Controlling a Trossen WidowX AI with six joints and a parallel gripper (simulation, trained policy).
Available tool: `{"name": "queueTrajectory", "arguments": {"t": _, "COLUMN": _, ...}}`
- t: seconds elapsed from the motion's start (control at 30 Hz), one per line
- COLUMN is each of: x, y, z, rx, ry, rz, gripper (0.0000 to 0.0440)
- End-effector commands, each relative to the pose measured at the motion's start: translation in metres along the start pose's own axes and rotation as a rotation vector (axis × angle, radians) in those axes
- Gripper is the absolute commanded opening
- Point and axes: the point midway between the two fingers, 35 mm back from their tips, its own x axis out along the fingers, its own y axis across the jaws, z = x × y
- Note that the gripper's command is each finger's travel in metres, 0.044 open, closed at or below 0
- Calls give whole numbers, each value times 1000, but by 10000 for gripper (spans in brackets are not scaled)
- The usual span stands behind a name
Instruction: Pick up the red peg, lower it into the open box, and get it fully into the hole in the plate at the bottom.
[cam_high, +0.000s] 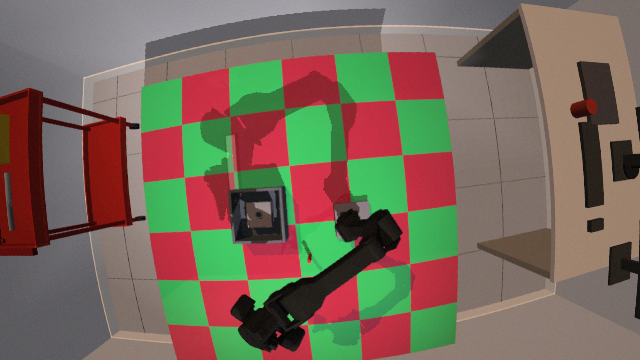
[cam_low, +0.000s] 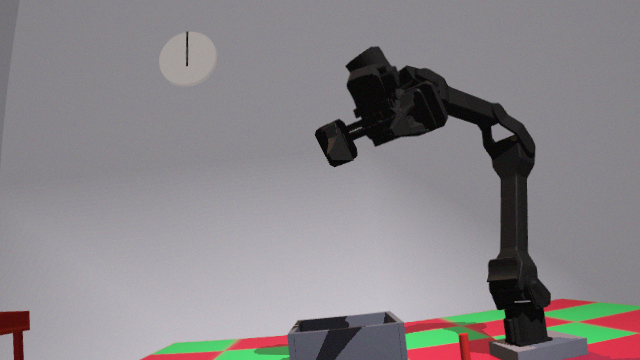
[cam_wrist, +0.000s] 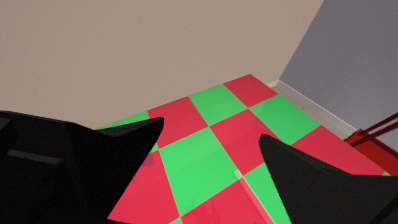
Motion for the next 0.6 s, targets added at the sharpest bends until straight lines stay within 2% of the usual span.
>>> {"name": "queueTrajectory", "arguments": {"t": 0.0, "x": 2, "y": -7, "z": -21, "rx": 135, "ry": 73, "rz": -38, "gripper": 440}}
{"name": "queueTrajectory", "arguments": {"t": 0.57, "x": 3, "y": -13, "z": -100, "rx": 637, "ry": 339, "rz": -188, "gripper": 440}}
